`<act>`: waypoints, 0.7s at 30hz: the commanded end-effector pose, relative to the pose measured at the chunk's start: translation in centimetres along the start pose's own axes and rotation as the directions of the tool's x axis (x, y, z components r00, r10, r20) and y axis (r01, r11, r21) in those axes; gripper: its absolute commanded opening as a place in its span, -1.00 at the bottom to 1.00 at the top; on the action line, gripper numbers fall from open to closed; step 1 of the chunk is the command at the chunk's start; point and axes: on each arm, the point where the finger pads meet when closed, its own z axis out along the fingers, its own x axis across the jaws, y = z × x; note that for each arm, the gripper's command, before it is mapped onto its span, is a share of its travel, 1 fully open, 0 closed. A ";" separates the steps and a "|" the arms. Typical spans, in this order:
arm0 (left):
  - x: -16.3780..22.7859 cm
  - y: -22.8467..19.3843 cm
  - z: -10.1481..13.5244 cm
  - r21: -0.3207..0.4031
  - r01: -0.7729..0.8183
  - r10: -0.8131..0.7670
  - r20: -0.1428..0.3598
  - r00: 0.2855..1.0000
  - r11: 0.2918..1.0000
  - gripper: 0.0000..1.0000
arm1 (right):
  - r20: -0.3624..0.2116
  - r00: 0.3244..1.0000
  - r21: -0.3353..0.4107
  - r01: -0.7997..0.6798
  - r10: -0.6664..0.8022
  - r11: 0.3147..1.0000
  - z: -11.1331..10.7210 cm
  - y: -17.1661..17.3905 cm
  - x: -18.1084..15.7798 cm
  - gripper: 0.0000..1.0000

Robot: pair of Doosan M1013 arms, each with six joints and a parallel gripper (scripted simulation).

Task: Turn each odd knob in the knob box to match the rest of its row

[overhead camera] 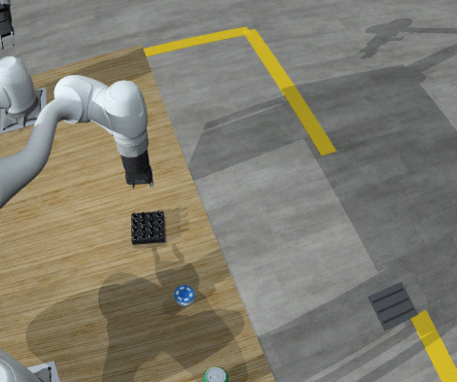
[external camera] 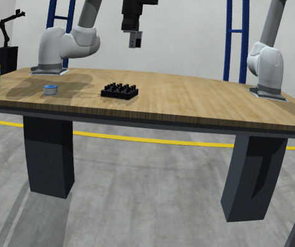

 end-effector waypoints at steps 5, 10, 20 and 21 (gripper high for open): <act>0.0 0.0 -0.1 -0.001 0.000 0.000 0.000 1.000 1.000 1.00 | 0.000 1.000 0.001 0.000 0.000 1.000 -0.1 0.0 0.0 1.00; 0.0 0.0 -0.1 -0.001 0.000 0.000 0.000 1.000 1.000 1.00 | 0.000 1.000 0.001 0.000 0.000 1.000 -0.1 0.0 0.0 1.00; 0.0 0.0 -0.1 -0.001 0.000 0.000 0.000 1.000 1.000 1.00 | 0.000 1.000 0.001 0.000 0.000 1.000 -0.1 3.7 -1.7 1.00; 0.0 0.0 -0.1 -0.001 0.000 0.000 0.000 1.000 1.000 1.00 | 0.000 1.000 0.001 0.000 0.000 1.000 -0.1 4.6 -2.2 1.00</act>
